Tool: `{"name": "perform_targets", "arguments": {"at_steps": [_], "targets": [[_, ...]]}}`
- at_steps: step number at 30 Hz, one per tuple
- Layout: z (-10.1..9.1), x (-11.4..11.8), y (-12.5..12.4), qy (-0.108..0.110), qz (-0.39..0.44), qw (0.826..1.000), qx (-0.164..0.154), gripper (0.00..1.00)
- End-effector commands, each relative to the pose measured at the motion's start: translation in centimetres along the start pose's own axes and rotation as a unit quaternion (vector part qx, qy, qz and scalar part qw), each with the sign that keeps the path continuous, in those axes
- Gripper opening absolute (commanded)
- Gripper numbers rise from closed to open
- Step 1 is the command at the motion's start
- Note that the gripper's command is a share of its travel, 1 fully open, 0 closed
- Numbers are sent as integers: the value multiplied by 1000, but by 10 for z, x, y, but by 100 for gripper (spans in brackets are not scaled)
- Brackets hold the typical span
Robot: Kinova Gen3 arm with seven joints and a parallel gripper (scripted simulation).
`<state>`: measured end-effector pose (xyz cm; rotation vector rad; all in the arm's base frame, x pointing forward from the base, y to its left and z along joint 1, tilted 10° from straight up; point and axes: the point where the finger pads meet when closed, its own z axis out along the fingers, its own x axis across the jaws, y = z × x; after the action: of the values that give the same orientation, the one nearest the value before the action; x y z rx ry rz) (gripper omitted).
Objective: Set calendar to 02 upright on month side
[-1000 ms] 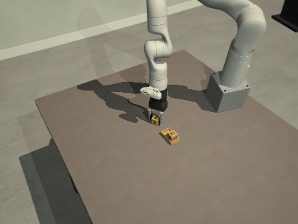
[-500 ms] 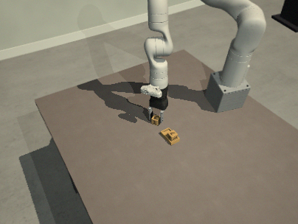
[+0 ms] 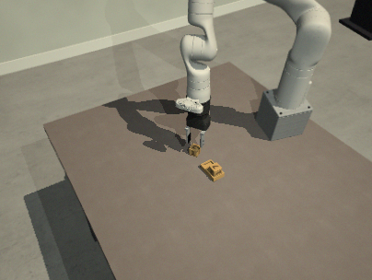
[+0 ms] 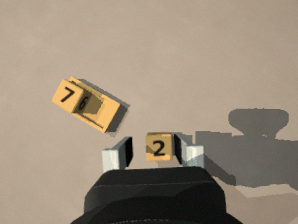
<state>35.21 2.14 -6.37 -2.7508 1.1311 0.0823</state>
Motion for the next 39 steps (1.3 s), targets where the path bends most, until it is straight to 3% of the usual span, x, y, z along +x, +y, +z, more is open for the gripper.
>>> {"name": "perform_targets", "arguments": {"at_steps": [1,14,23,24,39], "targets": [[-12,7,4,2,10,1000,-3,90],[-42,7,4,2,10,1000,-3,90],[-44,7,4,2,10,1000,-3,90],[-44,7,5,1,10,1000,-3,100],[-44,7,5,1,10,1000,-3,100]]}}
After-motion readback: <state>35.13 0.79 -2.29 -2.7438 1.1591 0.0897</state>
